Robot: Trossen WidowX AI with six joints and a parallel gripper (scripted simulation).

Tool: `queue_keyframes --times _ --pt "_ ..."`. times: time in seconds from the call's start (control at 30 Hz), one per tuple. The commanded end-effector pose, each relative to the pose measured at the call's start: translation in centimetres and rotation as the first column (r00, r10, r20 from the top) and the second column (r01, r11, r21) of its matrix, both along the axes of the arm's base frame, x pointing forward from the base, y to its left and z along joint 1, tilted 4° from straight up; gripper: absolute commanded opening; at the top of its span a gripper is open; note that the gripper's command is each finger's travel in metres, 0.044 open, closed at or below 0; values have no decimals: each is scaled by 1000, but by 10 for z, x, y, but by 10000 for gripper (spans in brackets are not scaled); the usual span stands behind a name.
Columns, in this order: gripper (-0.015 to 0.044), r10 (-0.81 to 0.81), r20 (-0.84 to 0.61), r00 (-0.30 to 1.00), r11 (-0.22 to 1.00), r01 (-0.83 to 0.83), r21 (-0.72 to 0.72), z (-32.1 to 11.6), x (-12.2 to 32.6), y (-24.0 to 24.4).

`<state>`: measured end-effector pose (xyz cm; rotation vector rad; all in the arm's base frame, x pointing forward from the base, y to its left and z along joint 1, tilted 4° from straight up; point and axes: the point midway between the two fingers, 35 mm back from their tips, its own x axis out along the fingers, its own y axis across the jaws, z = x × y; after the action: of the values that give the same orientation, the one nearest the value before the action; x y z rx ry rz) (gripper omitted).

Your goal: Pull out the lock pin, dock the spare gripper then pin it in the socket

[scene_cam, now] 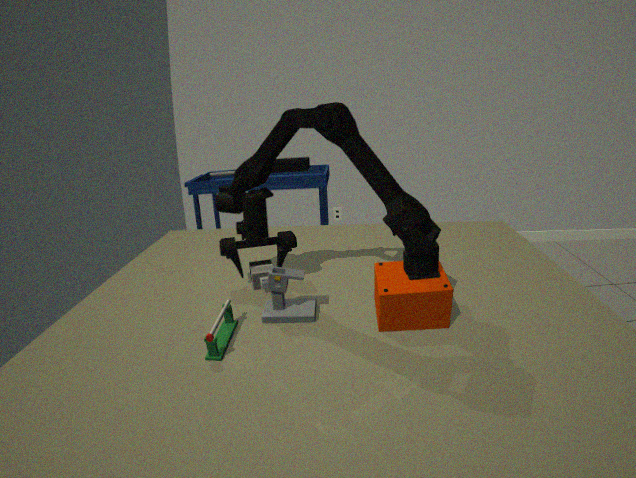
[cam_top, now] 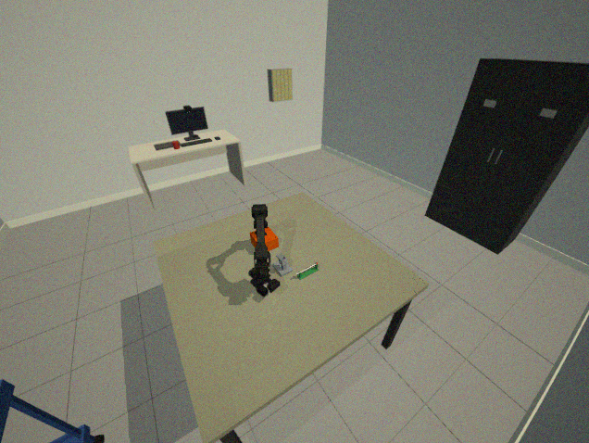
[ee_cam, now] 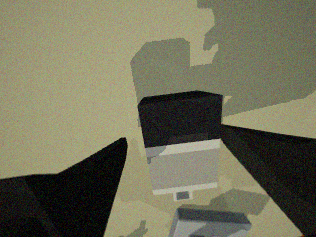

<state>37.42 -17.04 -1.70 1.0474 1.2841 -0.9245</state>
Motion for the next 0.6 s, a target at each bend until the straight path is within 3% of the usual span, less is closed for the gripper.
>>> queue_keyframes --times 0.0,0.27,0.47,0.57 --pt "440 -3 -13 1000 1000 3 3 -10 -3 2" --pt "440 -3 -13 1000 1000 3 3 -14 -3 2" --pt "282 -3 -13 1000 1000 3 3 -14 -3 2" --pt "262 -3 -13 1000 1000 3 3 -14 -3 2"
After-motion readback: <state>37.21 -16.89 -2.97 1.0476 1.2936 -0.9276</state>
